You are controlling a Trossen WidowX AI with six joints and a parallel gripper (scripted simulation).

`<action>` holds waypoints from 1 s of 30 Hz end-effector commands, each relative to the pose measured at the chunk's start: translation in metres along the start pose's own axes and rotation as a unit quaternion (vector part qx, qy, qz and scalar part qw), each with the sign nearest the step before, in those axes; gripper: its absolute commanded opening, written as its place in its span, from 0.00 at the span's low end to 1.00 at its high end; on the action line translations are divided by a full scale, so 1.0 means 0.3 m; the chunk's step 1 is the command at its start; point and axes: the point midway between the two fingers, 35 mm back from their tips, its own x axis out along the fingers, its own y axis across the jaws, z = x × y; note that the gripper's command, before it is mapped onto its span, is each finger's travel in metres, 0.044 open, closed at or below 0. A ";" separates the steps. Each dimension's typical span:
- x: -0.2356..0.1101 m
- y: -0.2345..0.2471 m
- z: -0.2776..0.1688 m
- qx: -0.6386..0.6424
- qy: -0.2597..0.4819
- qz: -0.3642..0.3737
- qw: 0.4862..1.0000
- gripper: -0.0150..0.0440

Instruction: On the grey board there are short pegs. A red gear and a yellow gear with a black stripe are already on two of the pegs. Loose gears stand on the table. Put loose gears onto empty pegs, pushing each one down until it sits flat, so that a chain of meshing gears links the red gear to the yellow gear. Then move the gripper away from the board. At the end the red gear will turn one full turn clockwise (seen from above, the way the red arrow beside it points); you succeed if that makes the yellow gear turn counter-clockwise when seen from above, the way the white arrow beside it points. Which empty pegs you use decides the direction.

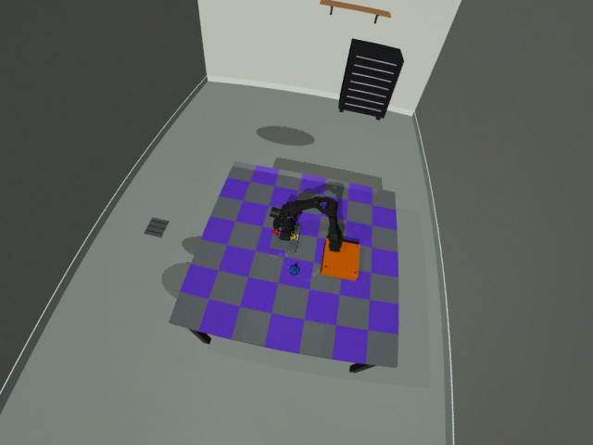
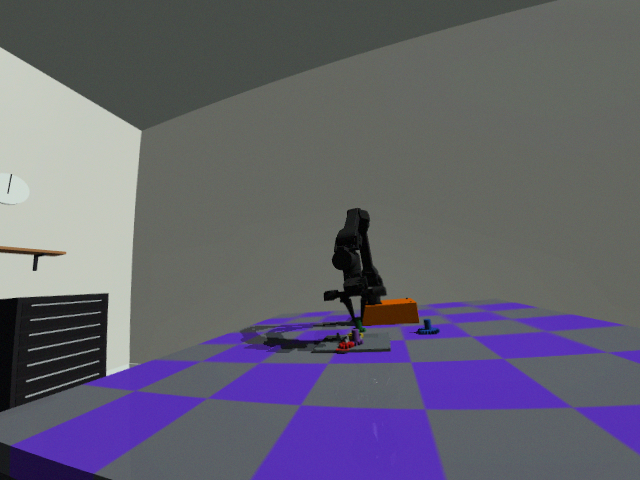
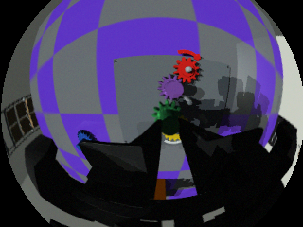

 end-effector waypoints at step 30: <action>0.070 0.001 -0.004 0.065 0.002 -0.002 0.998 0.25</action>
